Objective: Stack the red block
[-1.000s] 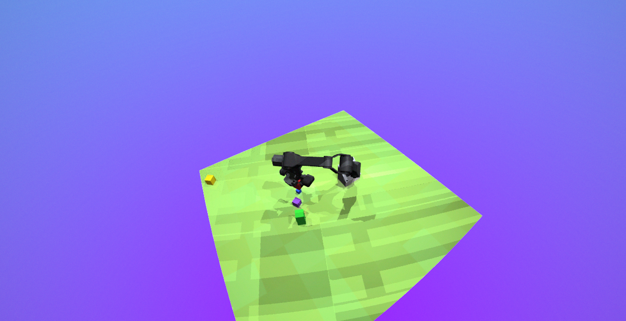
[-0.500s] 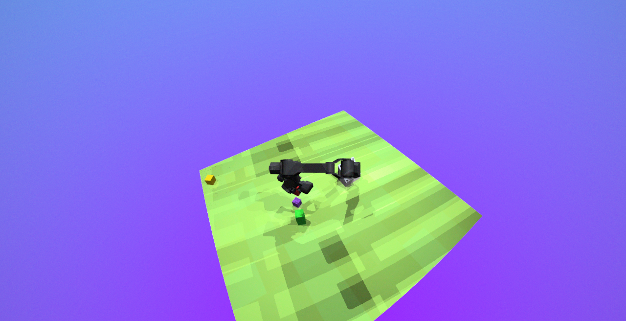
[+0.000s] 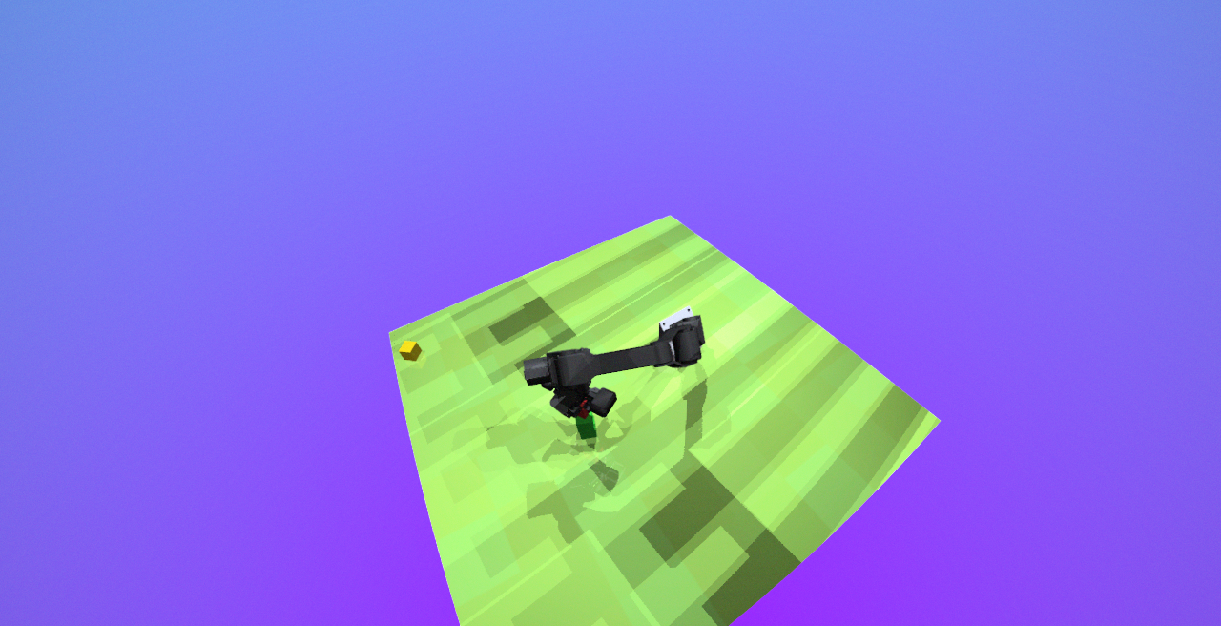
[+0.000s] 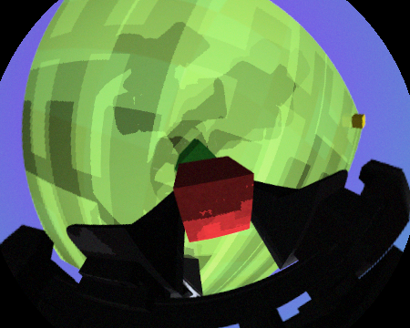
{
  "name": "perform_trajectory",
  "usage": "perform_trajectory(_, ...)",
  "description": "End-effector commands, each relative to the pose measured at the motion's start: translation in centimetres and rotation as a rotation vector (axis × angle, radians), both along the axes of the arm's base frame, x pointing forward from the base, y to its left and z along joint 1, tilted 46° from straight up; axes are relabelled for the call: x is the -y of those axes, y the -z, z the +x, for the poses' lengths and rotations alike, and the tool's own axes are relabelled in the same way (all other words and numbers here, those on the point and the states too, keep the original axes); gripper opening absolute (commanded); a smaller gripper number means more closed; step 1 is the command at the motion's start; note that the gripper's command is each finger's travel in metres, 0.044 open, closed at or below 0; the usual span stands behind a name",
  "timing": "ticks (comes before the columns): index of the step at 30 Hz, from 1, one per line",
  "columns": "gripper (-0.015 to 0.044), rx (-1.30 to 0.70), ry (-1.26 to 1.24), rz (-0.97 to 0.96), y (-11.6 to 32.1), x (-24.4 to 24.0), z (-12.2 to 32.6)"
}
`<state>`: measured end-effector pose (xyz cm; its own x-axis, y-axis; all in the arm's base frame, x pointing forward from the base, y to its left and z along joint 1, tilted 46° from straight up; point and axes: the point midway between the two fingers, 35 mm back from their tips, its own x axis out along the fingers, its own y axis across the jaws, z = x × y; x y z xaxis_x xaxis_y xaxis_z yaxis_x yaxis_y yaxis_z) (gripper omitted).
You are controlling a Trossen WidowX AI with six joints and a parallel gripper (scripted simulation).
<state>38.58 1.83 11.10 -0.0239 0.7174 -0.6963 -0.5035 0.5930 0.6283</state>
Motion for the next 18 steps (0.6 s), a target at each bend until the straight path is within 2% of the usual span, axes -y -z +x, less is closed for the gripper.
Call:
perform_trajectory(1, 0.0000, -0.001, 0.013, 0.004, -0.3, -0.1, 0.2)
perform_trajectory(18, 0.0000, 0.000, 0.013, 0.005, 1.8, -2.2, 0.1)
